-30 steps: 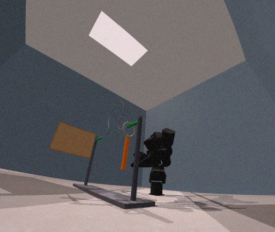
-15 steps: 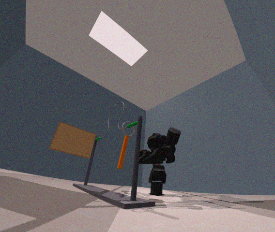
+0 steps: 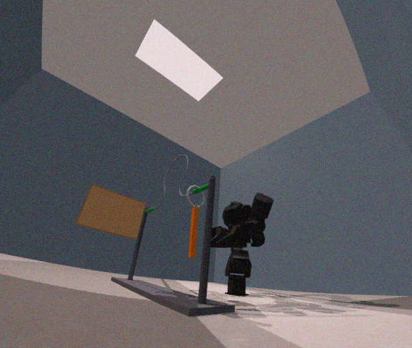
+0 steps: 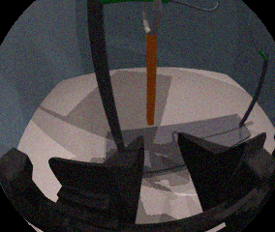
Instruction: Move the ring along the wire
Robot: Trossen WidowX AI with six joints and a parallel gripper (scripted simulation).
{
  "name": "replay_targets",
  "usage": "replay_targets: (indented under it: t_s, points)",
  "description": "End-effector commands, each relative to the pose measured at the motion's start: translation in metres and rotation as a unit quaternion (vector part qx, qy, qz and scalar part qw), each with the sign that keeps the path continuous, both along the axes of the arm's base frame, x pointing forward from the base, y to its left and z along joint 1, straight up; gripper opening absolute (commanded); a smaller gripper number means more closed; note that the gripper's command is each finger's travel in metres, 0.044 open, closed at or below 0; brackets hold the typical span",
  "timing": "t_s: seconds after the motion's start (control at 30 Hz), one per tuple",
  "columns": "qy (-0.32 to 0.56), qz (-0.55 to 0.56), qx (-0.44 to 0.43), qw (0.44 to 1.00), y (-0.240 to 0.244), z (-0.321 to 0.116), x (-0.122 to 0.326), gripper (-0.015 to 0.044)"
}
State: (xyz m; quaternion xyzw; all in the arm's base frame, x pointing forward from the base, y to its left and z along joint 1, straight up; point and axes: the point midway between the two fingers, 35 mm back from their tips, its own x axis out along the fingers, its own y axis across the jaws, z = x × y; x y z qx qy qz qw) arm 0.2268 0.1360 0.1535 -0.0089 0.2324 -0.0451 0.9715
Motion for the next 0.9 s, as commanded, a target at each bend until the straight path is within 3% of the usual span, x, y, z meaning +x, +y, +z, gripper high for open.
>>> replay_targets:
  t_s: [0.0,0.17,0.33,0.87]
  points:
    - [0.0,0.0,0.0,1.0,0.0,0.0,-0.001,0.0186]
    - [-0.001,0.001,-0.001,1.0,0.003,0.018,-0.034,0.0318]
    - [-0.004,0.002,-0.001,1.0,0.002,0.022,-0.039,0.044]
    - [-0.004,0.002,-0.001,1.0,0.002,0.022,-0.039,0.044]
